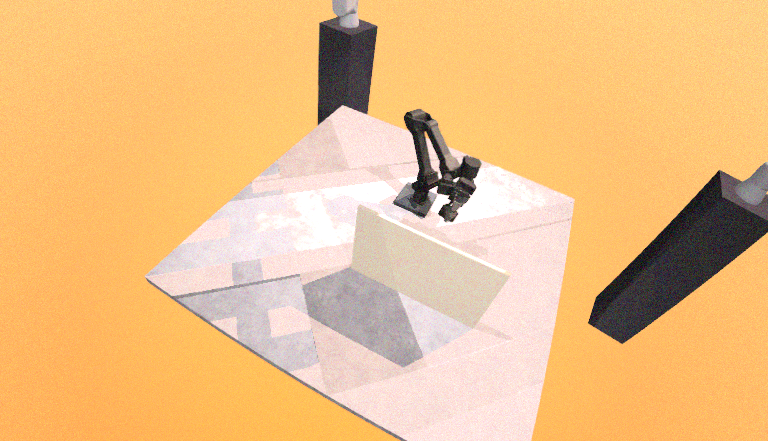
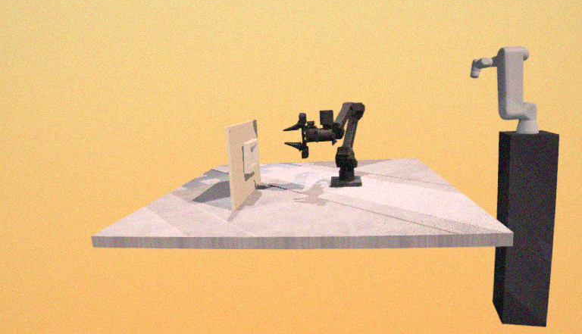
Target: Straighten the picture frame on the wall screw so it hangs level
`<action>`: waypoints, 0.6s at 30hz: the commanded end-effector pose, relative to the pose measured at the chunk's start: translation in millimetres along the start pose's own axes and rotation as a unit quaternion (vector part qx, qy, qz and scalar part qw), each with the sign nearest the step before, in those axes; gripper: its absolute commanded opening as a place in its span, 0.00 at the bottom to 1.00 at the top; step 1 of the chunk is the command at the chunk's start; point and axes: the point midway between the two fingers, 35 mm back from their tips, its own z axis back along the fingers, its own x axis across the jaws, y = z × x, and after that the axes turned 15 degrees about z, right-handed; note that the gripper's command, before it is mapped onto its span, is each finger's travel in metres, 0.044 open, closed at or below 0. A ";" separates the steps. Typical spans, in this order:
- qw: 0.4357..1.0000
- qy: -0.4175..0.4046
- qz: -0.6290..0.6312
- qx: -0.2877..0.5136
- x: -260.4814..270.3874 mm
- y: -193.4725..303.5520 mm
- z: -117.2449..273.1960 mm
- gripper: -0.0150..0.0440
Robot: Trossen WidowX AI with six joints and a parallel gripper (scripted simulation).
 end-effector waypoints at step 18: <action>1.000 0.002 0.003 -0.005 11.1 -14.1 38.7 0.69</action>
